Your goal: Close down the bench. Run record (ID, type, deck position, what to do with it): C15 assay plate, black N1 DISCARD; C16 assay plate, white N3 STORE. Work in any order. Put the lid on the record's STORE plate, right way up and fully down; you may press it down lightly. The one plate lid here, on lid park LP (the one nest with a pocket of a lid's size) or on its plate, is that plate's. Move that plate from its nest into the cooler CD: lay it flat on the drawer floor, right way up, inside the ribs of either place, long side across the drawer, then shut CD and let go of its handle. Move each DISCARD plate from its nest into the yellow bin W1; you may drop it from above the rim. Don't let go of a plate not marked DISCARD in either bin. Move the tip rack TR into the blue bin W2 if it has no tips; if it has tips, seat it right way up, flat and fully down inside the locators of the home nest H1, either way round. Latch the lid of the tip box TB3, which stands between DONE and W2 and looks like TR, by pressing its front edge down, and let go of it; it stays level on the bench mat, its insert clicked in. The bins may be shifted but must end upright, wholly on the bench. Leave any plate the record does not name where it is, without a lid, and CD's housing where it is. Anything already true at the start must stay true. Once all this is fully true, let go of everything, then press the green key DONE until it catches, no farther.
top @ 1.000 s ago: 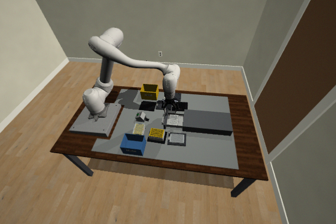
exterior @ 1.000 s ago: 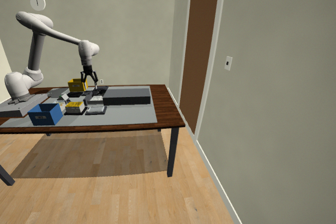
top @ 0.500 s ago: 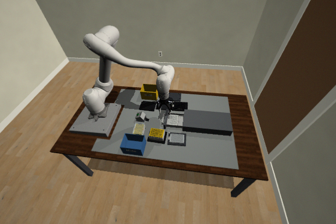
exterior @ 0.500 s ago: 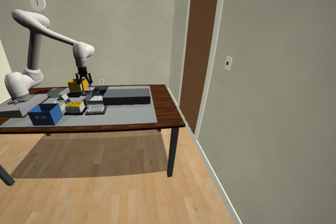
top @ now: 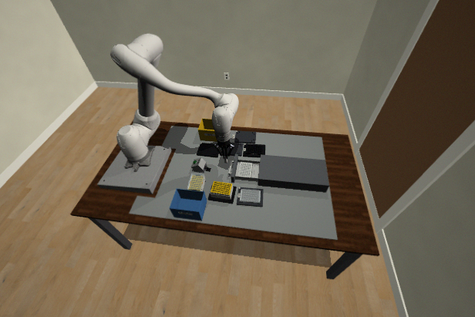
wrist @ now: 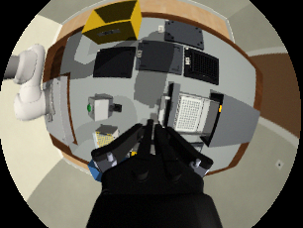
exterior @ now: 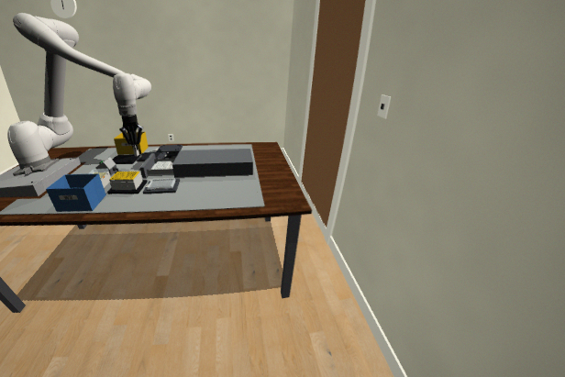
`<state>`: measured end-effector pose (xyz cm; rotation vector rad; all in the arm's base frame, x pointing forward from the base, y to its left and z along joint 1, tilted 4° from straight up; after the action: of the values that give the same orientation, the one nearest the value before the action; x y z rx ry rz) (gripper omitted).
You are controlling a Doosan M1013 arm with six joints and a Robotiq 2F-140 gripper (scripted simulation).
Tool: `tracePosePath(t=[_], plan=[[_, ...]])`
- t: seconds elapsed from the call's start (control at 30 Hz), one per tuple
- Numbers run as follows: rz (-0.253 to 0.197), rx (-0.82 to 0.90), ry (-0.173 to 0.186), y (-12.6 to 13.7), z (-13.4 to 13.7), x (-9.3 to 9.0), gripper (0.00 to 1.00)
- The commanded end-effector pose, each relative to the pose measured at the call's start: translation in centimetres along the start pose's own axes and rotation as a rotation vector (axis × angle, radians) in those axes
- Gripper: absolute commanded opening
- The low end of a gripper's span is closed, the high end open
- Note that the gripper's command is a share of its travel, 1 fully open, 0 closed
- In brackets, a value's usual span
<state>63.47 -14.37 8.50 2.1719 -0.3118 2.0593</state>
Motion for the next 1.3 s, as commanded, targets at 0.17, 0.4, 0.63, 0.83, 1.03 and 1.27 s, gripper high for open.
tracePosePath(t=[0.17,0.4,0.63,0.83,1.03,1.27], plan=[[0.0,0.0,0.0,0.06,-1.8,-0.43,0.0],[0.0,0.0,0.0,0.06,-1.8,-0.43,0.0],[0.0,0.0,0.0,0.06,-1.8,-0.43,0.0],[0.0,0.0,0.0,0.06,-1.8,-0.43,0.0],[0.0,0.0,0.0,0.06,-1.8,-0.43,0.0],[0.0,0.0,0.0,0.06,-1.8,-0.43,0.0]])
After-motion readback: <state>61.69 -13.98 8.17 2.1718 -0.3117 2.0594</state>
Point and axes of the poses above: the point where the finger pads meet when closed, its own x axis back along the fingers, its own z axis across the jaws, y = z × x, the point moved 3 cm from there along x, back along the fingers, and after that the axes turned 2 degrees about -x, right-handed, at the moved point
